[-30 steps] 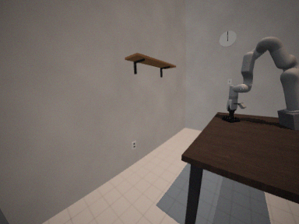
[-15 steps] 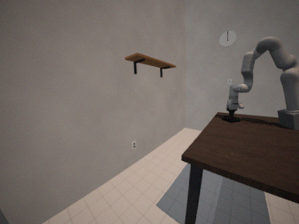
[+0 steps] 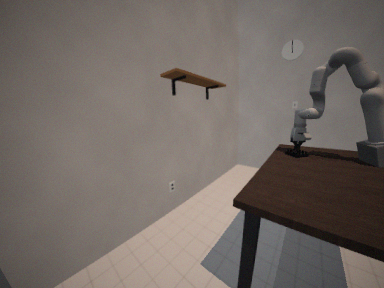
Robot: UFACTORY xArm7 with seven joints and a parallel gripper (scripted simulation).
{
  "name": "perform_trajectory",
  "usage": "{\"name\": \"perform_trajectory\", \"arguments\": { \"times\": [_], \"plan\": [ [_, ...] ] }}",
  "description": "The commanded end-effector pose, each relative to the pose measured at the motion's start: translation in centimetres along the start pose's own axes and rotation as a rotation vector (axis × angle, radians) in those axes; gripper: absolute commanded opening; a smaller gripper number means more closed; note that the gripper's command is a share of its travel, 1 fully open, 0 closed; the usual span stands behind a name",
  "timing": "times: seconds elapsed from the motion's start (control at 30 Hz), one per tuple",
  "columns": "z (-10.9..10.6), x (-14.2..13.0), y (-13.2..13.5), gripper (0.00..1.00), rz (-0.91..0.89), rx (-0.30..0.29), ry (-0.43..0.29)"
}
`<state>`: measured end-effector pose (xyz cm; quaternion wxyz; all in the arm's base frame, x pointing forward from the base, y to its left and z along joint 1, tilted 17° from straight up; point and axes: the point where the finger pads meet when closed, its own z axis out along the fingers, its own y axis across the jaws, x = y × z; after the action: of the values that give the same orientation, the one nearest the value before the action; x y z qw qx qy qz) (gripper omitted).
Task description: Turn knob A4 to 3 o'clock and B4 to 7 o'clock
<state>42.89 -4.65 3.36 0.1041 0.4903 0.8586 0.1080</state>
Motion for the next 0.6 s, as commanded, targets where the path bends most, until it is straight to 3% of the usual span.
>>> {"name": "perform_trajectory", "arguments": {
  "times": [0.0, 0.17, 0.2, 0.57],
  "plan": [
    [-0.07, -0.1, 0.08, 0.08, 0.004, 0.001, -0.004],
    [-0.07, -0.1, 0.08, 0.08, 0.004, 0.001, -0.004],
    [-0.07, -0.1, 0.08, 0.19, 0.004, 0.001, -0.004],
    [-0.07, -0.1, 0.08, 0.19, 0.004, 0.001, -0.004]
  ]
}}
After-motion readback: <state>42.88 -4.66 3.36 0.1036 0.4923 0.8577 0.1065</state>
